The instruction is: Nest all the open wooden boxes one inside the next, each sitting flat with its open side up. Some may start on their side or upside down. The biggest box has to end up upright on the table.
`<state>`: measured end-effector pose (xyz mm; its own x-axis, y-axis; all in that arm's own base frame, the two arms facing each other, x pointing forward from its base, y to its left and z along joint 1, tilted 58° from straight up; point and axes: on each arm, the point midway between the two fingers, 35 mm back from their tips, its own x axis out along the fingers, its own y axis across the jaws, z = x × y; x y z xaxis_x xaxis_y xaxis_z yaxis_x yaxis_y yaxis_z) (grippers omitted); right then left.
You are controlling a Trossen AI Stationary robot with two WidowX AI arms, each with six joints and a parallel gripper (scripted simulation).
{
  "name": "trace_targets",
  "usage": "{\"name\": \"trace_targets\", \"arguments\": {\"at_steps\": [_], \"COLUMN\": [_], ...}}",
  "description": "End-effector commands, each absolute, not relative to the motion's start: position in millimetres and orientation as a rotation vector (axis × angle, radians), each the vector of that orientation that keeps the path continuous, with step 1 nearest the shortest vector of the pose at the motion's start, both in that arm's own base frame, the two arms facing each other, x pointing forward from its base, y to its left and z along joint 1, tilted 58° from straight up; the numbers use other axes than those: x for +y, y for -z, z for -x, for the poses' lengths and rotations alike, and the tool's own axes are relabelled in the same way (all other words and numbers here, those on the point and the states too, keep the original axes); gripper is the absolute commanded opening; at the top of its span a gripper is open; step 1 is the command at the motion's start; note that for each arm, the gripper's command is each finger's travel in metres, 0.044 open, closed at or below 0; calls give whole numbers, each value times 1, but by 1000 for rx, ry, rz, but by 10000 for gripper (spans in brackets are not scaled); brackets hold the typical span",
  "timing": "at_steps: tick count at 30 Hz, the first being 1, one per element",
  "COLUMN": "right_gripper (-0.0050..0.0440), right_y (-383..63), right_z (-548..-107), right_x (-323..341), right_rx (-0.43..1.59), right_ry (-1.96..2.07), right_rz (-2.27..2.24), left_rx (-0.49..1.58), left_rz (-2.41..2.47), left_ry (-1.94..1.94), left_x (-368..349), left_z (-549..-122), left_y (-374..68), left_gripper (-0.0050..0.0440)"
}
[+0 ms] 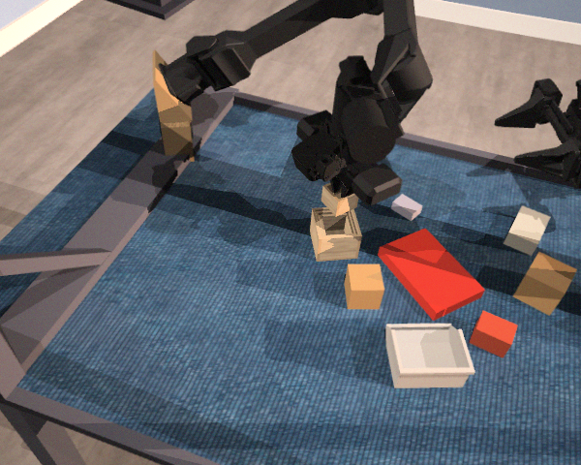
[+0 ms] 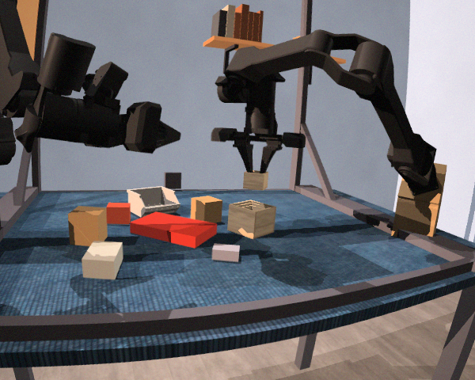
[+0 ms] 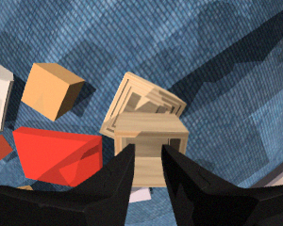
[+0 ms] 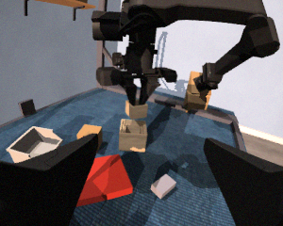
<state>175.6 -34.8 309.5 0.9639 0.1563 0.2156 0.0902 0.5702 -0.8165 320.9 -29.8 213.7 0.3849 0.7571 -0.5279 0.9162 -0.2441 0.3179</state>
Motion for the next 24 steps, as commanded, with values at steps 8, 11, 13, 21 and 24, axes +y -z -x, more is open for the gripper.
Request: {"name": "trace_targets", "arguments": {"at_steps": [8,11,13,21,24], "right_gripper": [400,400,400,400,400], "right_y": [-309,-309,-309,-309,-309], "right_z": [-175,-175,-175,-175,-175], "right_x": [-35,-35,-35,-35,-35], "right_rx": [-276,-276,-276,-276,-276], "right_ry": [-41,-41,-41,-41,-41], "right_rz": [963,963,963,963,963], "left_rx": [1417,1416,1416,1418,1419], "left_rz": [-2340,-2393,-2403,-2399,-2398], "left_ry": [636,697,708,705,705], "left_x": [-32,-32,-32,-29,-29], "left_z": [-322,-322,-322,-321,-322], "left_y": [-217,-217,-217,-217,-216], "left_gripper": [167,167,167,167,167]}}
